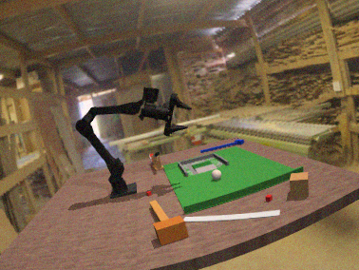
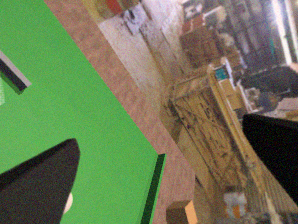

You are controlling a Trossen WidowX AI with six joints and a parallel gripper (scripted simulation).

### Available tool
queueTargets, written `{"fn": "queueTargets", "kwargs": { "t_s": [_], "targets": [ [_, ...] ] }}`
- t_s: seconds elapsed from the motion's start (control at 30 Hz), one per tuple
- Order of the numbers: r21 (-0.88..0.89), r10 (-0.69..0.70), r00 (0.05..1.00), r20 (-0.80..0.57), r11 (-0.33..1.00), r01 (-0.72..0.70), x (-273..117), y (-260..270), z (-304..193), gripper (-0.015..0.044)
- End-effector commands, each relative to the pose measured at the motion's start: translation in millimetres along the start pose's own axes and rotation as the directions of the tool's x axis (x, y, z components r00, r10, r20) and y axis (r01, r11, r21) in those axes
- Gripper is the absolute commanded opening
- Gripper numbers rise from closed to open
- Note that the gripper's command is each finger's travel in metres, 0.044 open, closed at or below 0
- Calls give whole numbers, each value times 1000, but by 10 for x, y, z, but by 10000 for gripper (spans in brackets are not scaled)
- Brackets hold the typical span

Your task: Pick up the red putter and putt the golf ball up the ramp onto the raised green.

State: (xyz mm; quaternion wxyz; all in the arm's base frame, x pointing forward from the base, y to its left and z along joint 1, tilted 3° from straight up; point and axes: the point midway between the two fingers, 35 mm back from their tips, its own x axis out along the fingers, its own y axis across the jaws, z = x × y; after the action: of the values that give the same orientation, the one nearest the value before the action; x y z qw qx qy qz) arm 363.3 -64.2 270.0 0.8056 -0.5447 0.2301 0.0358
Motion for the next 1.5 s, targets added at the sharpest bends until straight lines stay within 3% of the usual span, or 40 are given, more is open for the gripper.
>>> {"fn": "queueTargets", "kwargs": {
  "t_s": [0.0,0.3,0.47,0.6,1.47],
  "targets": [
    [-30,218,974,59,976,-217,102,410,449,440],
    [-216,683,730,21,716,-664,-232,1549,1379,440],
    [-329,836,529,-146,463,-823,-730,2184,1687,440],
    [-380,872,394,-292,272,-884,-1118,2495,1793,440],
    [-382,872,387,-299,262,-886,-919,2893,1637,440]
  ]
}}
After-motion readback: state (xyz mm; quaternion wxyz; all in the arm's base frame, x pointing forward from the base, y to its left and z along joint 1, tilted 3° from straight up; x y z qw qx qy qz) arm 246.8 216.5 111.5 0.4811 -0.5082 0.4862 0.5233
